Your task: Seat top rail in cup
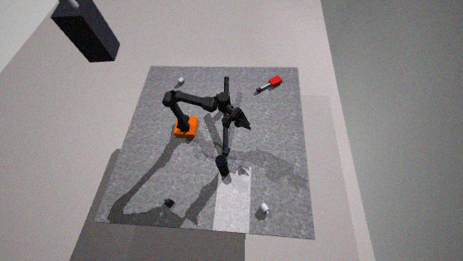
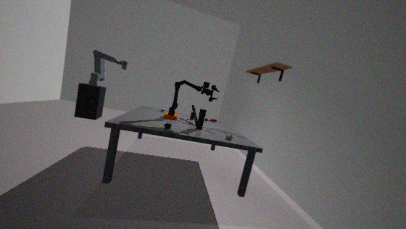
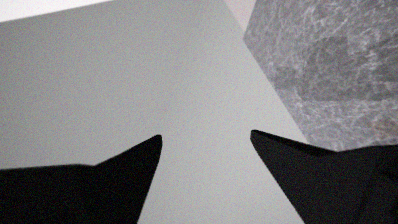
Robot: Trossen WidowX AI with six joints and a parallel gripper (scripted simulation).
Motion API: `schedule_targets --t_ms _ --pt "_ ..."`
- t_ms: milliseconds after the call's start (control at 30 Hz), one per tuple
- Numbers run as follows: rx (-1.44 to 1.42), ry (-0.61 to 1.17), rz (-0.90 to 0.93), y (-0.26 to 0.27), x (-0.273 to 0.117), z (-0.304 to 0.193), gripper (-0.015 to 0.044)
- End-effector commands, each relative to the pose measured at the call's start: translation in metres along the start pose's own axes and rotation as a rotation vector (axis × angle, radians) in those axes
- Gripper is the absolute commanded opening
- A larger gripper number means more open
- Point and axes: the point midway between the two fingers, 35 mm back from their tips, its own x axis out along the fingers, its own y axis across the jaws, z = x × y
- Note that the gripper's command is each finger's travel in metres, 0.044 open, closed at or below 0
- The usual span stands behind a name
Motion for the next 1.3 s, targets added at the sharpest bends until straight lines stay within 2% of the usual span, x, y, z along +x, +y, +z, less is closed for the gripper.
schedule_targets --t_ms 0,200,433,800,1267 --pt "-0.02 0.002 -0.009 -0.001 -0.001 0.0 0.0426" --pt "-0.665 0.155 -0.265 -0.047 -0.035 0.001 0.044" --pt "-1.397 0.549 -0.5 -0.101 -0.102 0.018 0.044" --pt "-1.892 1.055 -0.565 -0.134 -0.176 0.043 0.044" --pt "-1.935 1.088 -0.553 -0.135 -0.175 0.046 0.044"
